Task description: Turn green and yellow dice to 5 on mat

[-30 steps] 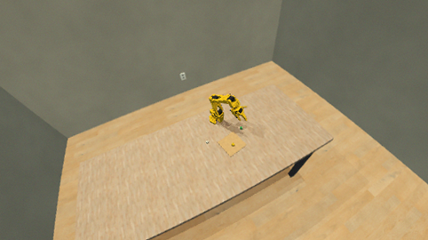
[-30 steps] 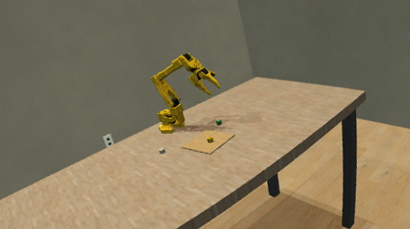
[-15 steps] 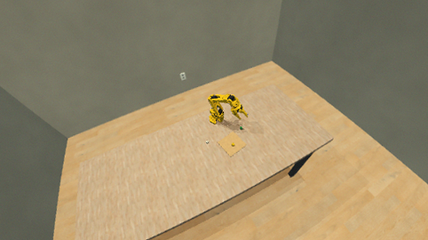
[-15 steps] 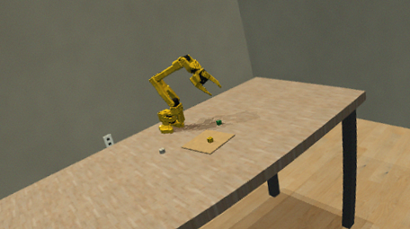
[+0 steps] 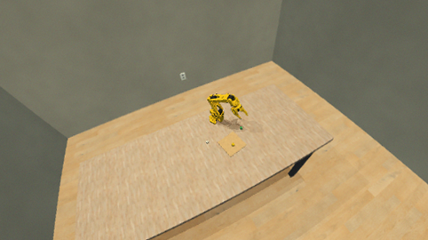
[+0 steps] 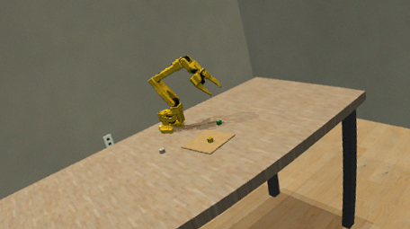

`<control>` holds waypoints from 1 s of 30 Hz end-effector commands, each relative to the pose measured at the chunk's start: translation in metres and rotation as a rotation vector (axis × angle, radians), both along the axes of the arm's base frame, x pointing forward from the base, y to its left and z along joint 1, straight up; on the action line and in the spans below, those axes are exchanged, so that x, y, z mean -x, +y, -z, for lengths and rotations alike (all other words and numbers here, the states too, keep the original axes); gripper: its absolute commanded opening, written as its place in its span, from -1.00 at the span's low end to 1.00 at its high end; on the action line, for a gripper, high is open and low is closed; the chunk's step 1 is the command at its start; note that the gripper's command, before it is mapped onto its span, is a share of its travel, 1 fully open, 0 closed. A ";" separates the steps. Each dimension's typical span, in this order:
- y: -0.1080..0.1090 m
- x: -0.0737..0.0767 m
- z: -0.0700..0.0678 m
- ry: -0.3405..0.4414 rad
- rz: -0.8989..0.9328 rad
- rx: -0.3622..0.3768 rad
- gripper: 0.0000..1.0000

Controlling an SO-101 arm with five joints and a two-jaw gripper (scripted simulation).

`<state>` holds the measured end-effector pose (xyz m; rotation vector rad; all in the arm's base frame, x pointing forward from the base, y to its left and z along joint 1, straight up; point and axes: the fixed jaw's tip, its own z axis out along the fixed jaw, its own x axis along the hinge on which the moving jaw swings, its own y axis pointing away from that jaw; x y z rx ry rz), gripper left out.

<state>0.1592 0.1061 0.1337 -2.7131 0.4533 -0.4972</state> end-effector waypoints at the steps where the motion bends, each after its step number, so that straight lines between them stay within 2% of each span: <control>1: 0.003 0.000 -0.007 -0.049 -0.035 -0.023 -0.49; 16: 0.004 0.000 -0.004 -0.037 -0.045 -0.009 -0.49; 20: 0.004 0.000 0.006 0.015 -0.046 0.027 -0.49; 26: 0.004 0.000 0.034 0.153 -0.047 0.124 -0.49; 28: 0.004 0.000 0.034 0.153 -0.047 0.124 -0.49; 30: 0.003 0.001 0.044 0.204 -0.047 0.159 -0.49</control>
